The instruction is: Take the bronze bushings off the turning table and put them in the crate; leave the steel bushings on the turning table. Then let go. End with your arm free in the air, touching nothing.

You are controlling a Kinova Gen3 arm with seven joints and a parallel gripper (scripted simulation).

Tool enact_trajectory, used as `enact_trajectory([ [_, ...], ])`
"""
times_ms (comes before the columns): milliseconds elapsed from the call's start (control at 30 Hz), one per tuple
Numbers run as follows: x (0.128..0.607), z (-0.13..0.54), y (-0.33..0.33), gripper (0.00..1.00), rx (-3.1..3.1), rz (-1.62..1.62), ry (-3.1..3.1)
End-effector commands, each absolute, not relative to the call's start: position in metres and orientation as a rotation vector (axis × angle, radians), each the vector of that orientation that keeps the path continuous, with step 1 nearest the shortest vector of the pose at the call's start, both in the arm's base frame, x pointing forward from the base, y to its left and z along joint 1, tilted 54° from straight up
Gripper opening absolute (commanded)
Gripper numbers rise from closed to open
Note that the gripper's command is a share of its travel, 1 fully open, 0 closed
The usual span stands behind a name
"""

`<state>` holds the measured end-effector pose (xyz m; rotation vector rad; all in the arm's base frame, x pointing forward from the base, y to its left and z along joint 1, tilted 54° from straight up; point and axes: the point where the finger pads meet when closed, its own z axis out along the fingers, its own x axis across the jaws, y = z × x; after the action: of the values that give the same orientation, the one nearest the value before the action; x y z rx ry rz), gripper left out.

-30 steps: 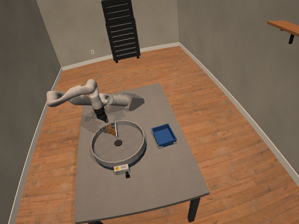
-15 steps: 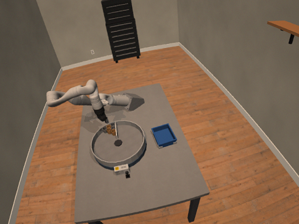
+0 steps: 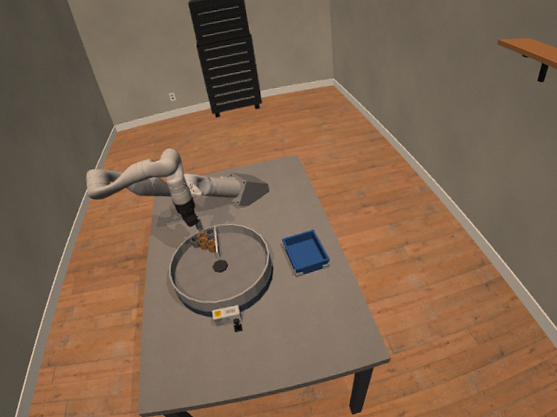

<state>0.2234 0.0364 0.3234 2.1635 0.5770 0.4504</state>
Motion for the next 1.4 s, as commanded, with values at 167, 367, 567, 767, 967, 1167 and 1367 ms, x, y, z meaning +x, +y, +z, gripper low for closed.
enact_trajectory([
  [167,0.2244,0.3225,0.0349,0.34,2.188,0.488,0.500],
  [367,0.2244,0.3225,0.0349,0.34,2.188,0.488,0.500],
  [567,0.2285,0.3189,0.0334,0.34,2.259,0.614,0.240],
  [767,0.2285,0.3189,0.0334,0.34,2.259,0.614,0.240],
  [967,0.2293,0.3181,0.0331,0.34,2.270,0.639,0.186],
  [1167,0.2326,0.3152,0.0318,0.34,2.306,0.737,-0.031],
  [1367,0.2326,0.3152,0.0318,0.34,2.306,0.737,-0.031],
])
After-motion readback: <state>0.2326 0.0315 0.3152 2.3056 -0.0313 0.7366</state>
